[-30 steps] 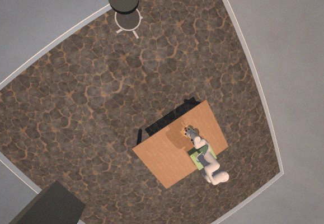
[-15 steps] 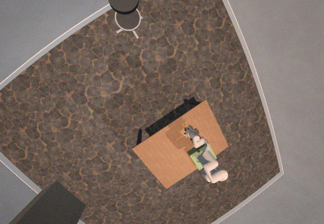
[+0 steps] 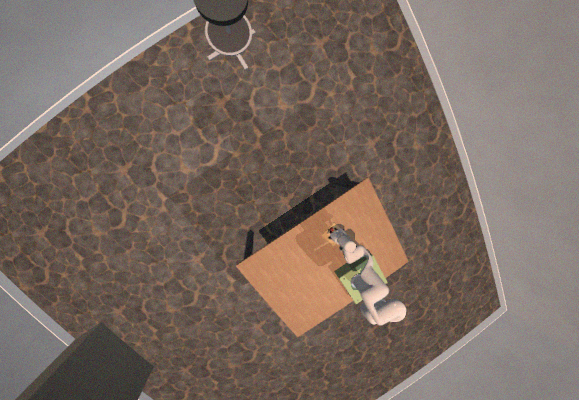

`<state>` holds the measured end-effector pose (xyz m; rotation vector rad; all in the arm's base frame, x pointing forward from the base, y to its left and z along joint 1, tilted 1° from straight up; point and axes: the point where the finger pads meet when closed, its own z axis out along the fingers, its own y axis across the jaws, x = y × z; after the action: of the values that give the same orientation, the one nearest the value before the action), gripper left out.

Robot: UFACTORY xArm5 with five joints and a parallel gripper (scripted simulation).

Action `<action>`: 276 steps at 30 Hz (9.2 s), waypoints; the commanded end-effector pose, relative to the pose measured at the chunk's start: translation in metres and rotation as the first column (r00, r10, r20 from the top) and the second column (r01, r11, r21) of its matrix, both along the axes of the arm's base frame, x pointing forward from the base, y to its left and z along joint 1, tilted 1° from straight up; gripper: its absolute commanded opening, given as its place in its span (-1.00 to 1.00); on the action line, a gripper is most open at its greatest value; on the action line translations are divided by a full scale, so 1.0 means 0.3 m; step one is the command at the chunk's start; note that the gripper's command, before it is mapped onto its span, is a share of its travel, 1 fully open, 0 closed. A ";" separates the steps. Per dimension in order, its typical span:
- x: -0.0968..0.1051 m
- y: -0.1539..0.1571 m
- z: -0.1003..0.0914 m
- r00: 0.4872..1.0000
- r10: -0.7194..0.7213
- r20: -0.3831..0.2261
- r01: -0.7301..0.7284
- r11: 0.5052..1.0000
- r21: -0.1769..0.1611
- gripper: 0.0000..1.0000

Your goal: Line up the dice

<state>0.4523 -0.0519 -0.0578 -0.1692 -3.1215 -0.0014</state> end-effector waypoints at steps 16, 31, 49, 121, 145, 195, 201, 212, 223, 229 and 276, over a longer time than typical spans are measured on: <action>0.005 -0.001 -0.001 1.000 0.000 0.004 0.000 1.000 0.000 -0.28; 0.005 -0.001 -0.001 1.000 0.000 0.004 0.000 1.000 0.000 -0.28; 0.005 -0.001 -0.001 1.000 0.000 0.004 0.000 1.000 0.000 -0.28; 0.005 -0.001 -0.001 1.000 0.000 0.004 0.000 1.000 0.000 -0.28; 0.005 -0.001 -0.001 1.000 0.000 0.004 0.000 1.000 0.000 -0.28; 0.005 -0.001 -0.001 1.000 0.000 0.004 0.000 1.000 0.000 -0.28; 0.005 -0.001 -0.006 1.000 0.000 0.004 0.000 1.000 0.000 -0.28; 0.004 -0.001 -0.042 1.000 0.000 0.004 0.000 1.000 0.000 -0.28; 0.003 0.000 -0.080 1.000 0.000 0.004 0.000 1.000 0.000 -0.28; 0.003 0.000 -0.081 1.000 0.000 0.004 0.000 1.000 0.000 -0.28; 0.003 0.000 -0.081 1.000 0.000 0.004 0.000 1.000 0.000 -0.69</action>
<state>0.4518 -0.0518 -0.0833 -0.1692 -3.1217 -0.0014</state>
